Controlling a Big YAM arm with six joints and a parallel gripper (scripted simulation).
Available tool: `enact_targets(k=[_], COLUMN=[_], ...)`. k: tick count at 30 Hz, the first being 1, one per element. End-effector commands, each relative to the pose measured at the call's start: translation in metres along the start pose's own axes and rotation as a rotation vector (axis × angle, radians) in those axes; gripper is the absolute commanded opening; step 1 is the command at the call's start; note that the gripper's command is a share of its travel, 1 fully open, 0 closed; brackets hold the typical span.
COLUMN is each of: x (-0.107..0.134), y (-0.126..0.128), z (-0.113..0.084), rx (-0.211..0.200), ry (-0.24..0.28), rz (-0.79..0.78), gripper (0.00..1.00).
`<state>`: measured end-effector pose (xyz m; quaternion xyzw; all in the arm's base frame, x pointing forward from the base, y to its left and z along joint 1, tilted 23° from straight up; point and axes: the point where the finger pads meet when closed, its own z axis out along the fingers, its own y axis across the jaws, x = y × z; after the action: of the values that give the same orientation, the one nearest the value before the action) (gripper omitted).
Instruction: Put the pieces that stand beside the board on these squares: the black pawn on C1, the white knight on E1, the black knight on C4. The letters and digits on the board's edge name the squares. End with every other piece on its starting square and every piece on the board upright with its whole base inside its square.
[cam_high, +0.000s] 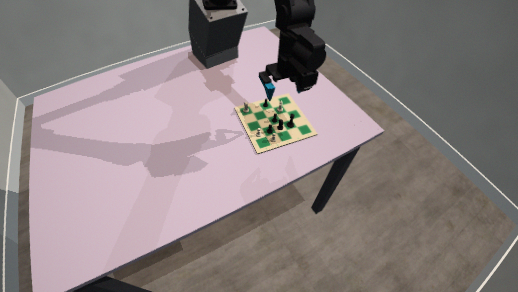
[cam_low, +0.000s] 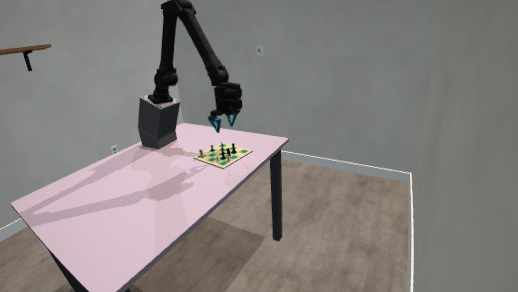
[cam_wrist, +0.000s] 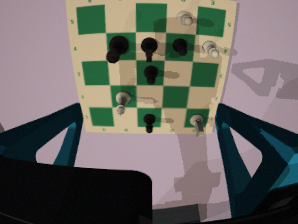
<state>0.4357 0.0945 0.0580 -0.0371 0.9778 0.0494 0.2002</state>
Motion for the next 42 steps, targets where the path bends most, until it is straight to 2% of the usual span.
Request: enact_targets(k=[1, 6, 13, 15, 16, 42], x=[-0.005, -0.024, -0.025, -0.008, -0.002, -0.002], y=[-0.005, -0.002, -0.001, -0.004, -0.004, -0.004], z=[-0.018, -0.051, -0.069, -0.052, -0.049, -0.049], rx=[0.001, -0.004, -0.004, 0.002, 0.004, 0.004], ry=[-0.016, -0.053, -0.055, 0.0, 0.011, 0.011], rz=[0.0, -0.001, -0.001, 0.002, 0.002, 0.002], gripper=[1.0, 1.0, 1.0, 1.0, 1.0, 1.0])
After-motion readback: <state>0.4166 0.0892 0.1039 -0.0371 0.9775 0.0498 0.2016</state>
